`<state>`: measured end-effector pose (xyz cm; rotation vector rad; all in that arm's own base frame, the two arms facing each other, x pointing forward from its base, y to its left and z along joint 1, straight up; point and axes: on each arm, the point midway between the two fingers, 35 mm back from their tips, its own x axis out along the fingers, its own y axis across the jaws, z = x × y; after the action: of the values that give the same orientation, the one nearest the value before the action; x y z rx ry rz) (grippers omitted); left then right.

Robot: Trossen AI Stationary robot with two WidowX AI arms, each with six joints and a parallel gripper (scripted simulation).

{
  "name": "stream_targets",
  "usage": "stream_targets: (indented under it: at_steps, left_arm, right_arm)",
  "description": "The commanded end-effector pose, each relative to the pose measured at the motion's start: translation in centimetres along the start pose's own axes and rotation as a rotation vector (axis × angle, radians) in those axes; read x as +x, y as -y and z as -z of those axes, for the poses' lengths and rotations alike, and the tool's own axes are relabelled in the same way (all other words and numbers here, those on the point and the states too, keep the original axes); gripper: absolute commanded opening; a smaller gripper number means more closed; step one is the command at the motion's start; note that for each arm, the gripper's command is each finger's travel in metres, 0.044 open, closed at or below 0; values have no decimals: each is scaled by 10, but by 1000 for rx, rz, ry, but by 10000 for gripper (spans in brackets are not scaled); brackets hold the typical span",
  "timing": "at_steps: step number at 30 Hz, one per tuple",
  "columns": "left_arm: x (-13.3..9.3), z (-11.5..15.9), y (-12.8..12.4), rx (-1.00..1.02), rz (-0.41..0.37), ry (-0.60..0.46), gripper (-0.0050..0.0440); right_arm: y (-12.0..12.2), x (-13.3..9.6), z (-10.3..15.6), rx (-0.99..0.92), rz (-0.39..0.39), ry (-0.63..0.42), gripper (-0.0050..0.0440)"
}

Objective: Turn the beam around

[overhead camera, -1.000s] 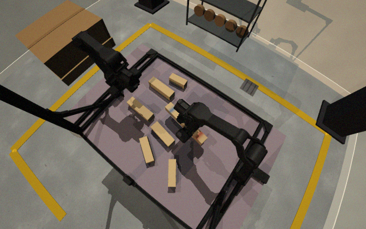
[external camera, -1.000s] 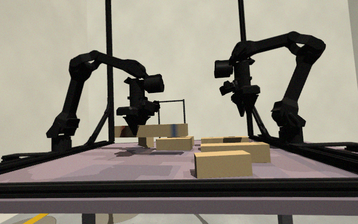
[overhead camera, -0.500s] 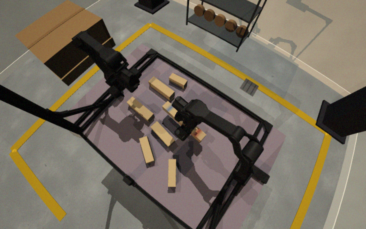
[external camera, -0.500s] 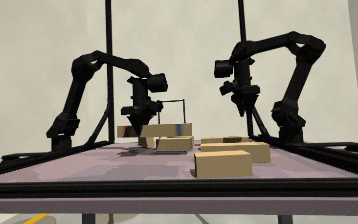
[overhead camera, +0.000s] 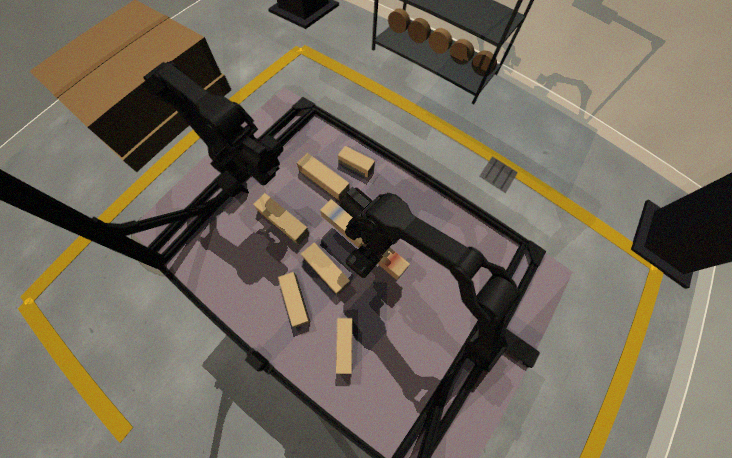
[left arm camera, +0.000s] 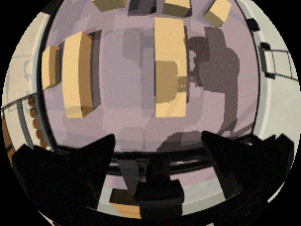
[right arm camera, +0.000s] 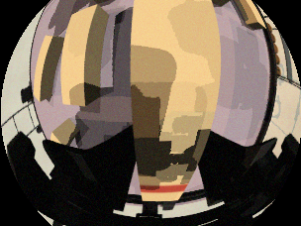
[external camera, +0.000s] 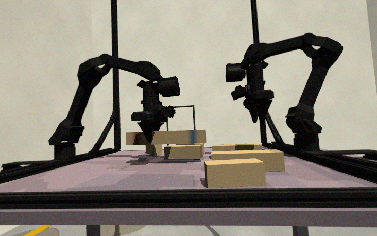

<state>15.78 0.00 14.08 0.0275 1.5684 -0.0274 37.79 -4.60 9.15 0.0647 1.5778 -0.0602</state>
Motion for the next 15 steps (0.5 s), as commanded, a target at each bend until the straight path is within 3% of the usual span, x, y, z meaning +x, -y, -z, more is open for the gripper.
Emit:
stream_targets:
  at_steps: [1,15]
  left_arm:
    - [0,0,0,3,0,-2,440]
    - [0,0,0,3,0,-2,440]
  right_arm:
    - [1,-1,-7,-12,3,8,0]
    - [4,-1,-18,-29,3,8,0]
